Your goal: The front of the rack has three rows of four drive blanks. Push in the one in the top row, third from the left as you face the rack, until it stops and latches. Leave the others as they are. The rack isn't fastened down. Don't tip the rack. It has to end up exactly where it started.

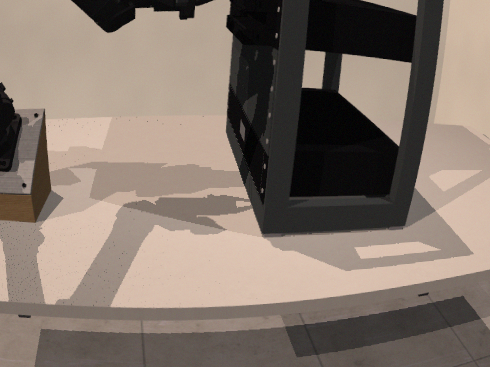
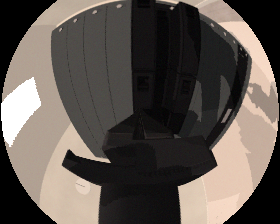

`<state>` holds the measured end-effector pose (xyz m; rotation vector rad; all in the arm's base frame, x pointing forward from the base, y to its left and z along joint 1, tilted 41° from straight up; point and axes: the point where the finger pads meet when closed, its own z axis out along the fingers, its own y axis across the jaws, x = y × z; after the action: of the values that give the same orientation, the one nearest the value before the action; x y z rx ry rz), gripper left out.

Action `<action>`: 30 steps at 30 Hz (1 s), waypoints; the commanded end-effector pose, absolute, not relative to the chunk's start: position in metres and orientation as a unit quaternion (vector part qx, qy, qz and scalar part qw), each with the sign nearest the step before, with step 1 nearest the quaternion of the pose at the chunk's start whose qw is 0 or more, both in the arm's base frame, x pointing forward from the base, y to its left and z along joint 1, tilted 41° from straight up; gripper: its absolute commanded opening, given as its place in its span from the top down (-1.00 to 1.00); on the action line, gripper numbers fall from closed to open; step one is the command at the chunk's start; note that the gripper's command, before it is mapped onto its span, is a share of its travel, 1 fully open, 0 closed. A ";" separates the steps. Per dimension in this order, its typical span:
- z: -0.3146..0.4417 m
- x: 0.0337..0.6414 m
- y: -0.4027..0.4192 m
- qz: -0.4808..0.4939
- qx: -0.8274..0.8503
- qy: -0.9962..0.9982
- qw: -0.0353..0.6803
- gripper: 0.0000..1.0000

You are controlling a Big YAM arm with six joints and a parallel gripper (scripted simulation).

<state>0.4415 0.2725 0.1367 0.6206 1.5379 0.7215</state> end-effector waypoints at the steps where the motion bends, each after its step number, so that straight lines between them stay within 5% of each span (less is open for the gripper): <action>1: 0.147 0.471 0.275 0.310 0.275 0.658 0.629 1.00; 30: 0.145 0.496 0.269 0.308 0.276 0.658 0.630 1.00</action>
<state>0.4672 0.2742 0.1359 0.6119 1.5417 0.7325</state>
